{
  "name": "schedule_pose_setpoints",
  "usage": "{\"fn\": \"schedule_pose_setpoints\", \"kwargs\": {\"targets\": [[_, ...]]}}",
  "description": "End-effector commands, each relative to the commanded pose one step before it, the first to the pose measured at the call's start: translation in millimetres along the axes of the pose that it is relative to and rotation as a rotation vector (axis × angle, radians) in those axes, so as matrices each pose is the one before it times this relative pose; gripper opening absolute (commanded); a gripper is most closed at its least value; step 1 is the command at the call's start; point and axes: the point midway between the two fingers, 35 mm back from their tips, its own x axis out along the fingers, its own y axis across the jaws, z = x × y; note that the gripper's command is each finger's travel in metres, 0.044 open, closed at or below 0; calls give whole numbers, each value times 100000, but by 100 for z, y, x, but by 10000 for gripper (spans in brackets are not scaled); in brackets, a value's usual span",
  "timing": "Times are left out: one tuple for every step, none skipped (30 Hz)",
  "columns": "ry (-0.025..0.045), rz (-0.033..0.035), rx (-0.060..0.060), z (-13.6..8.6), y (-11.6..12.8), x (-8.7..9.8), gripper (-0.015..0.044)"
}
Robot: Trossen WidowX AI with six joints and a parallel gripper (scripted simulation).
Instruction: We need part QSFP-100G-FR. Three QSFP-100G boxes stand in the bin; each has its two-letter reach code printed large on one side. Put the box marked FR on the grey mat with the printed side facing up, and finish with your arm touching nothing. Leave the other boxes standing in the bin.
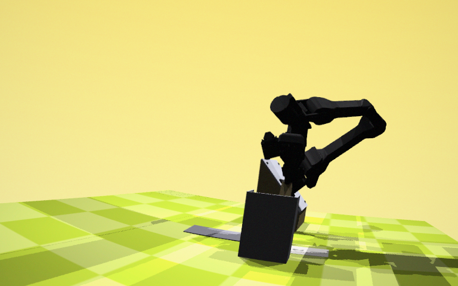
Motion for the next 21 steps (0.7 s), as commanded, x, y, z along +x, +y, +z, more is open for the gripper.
{"fn": "schedule_pose_setpoints", "kwargs": {"targets": [[425, 259, -324, 762, 42, 3, 152], [10, 10, -6, 166, -8, -2, 152], [12, 11, -6, 166, -10, -2, 152], [15, 13, -6, 165, -11, -2, 152], [14, 12, -5, 135, -10, -1, 152], [9, 8, -3, 81, -7, -1, 152], [3, 3, -1, 27, -2, 0, 152], [-6, -4, 0, 3, -11, 26, 152], [-19, -11, -1, 9, -34, 76, 152], [-30, -18, -1, 13, -57, 127, 152], [-33, -19, -1, 15, -68, 152, 152], [-30, -17, -1, 13, -69, 151, 152], [-27, -15, -1, 12, -70, 150, 152], [-23, -13, -1, 11, -70, 149, 152], [-20, -11, -1, 9, -71, 148, 152], [-17, -9, -1, 8, -71, 147, 152], [-14, -7, -1, 6, -72, 146, 152], [-10, -5, -1, 5, -73, 145, 152], [-7, -3, -1, 4, -73, 144, 152], [-4, -1, 0, 2, -74, 143, 152], [0, 1, 0, 1, -75, 142, 152]]}}
